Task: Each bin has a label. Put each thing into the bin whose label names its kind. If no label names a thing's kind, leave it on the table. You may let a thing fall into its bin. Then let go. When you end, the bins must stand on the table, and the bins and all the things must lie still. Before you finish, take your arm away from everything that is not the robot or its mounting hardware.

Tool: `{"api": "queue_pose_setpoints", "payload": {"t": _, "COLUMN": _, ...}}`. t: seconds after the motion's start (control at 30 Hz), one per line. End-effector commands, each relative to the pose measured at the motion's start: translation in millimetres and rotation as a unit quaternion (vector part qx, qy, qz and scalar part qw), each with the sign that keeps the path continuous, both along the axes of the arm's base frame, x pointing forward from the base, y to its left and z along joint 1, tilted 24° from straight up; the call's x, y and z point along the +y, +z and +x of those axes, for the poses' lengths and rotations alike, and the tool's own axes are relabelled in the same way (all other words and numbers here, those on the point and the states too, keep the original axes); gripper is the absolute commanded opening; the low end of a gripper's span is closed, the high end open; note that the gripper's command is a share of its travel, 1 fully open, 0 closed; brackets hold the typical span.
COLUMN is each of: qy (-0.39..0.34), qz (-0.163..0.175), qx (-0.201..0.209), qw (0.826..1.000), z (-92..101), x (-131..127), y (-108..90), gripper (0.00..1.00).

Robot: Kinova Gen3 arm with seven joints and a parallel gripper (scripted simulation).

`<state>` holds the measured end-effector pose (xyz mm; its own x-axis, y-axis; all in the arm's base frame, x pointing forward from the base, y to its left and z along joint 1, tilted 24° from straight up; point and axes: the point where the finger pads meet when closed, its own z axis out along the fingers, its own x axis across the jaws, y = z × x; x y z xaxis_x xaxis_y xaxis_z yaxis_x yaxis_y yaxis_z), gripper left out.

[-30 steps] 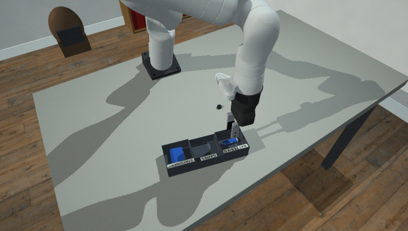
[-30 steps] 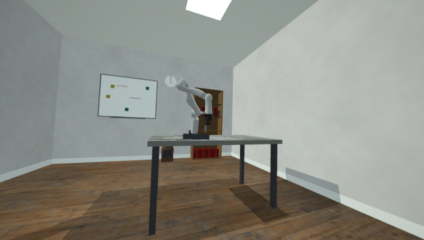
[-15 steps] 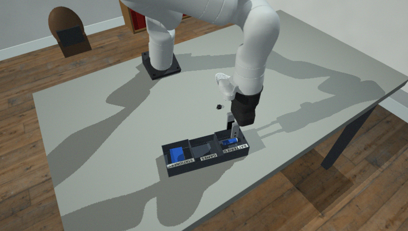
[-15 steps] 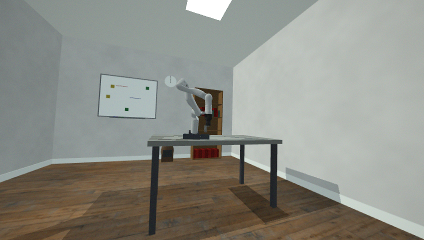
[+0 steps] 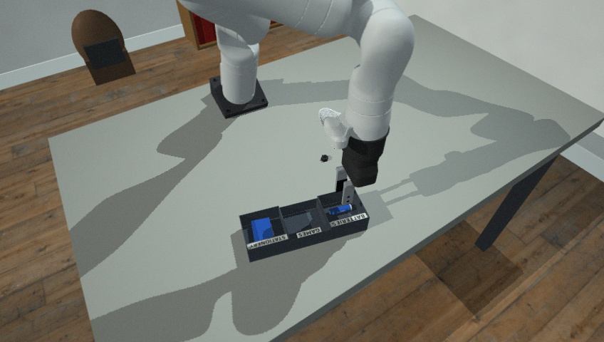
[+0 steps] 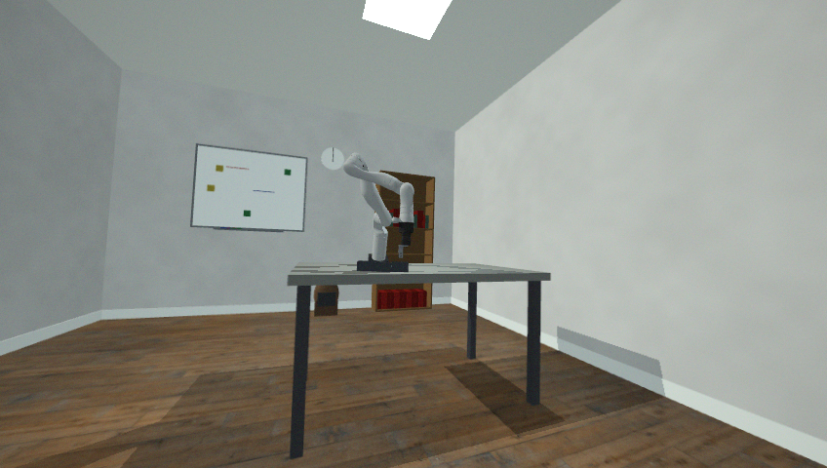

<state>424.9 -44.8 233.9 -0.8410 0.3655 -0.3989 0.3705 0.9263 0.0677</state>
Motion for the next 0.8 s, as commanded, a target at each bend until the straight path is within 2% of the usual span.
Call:
{"api": "queue_pose_setpoints", "payload": {"t": 0.0, "qy": -0.001, "qz": -0.002, "qx": 0.0, "qw": 1.0, "z": -0.3, "x": -1, "y": 1.2, "gripper": 0.6}}
{"api": "queue_pose_setpoints", "payload": {"t": 0.2, "qy": -0.001, "qz": -0.002, "qx": 0.0, "qw": 1.0, "z": -0.6, "x": -3, "y": 1.3, "gripper": 0.6}}
{"api": "queue_pose_setpoints", "payload": {"t": 0.23, "qy": 0.0, "qz": -0.004, "qx": 0.002, "qw": 1.0, "z": -3.3, "x": -3, "y": 6.4, "gripper": 1.0}}
{"api": "queue_pose_setpoints", "payload": {"t": 0.77, "qy": 0.0, "qz": -0.003, "qx": 0.002, "qw": 1.0, "z": -25.7, "x": 3, "y": 57.4, "gripper": 1.0}}
